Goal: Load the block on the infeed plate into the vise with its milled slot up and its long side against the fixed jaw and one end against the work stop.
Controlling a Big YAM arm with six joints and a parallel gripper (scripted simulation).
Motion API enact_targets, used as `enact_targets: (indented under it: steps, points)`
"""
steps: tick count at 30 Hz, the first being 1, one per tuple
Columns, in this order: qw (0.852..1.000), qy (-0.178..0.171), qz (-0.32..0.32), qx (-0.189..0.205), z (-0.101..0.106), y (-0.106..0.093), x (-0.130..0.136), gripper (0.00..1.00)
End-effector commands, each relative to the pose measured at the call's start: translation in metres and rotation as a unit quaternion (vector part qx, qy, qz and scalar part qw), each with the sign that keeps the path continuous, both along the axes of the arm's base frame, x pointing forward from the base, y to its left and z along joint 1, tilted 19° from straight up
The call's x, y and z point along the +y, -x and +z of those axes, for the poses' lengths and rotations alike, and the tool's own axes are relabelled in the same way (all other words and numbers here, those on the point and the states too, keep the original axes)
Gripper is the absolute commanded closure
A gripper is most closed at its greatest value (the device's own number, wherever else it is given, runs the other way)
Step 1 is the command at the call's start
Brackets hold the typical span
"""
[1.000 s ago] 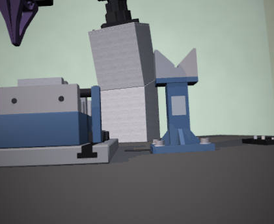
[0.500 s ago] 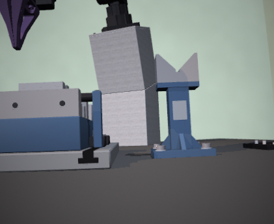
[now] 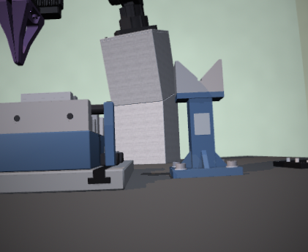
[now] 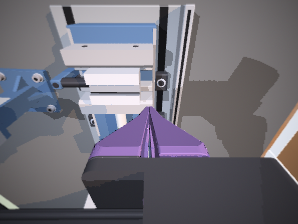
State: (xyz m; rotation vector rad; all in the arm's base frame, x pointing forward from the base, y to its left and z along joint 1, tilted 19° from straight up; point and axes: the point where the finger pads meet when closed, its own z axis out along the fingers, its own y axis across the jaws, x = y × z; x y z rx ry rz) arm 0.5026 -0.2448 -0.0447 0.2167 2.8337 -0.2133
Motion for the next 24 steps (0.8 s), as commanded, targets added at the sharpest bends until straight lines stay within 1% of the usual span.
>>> enact_targets:
  steps: [1,4,5,7,10,13,17,19,22,23,24]
  points:
    - [1.0,0.006,-0.007,-0.012,0.0,-0.011,-0.01,1.0]
    - [1.0,0.007,-0.007,-0.014,0.001,-0.014,-0.012,1.0]
    - [1.0,0.013,-0.007,-0.027,0.018,-0.015,-0.012,1.0]
    - [1.0,0.007,-0.007,-0.013,-0.004,-0.014,-0.013,1.0]
    - [1.0,0.004,-0.007,-0.008,-0.013,-0.009,-0.011,1.0]
    - [1.0,0.007,-0.007,-0.014,-0.013,-0.017,-0.015,1.0]
    - [1.0,0.006,-0.007,-0.01,-0.022,-0.015,-0.015,1.0]
    - [1.0,0.011,-0.007,-0.021,-0.013,-0.021,-0.019,1.0]
    - [1.0,0.012,-0.006,-0.024,-0.01,-0.023,-0.019,1.0]
    - [1.0,0.007,-0.006,-0.014,-0.024,-0.02,-0.017,1.0]
    - [1.0,0.007,-0.006,-0.013,-0.026,-0.02,-0.017,1.0]
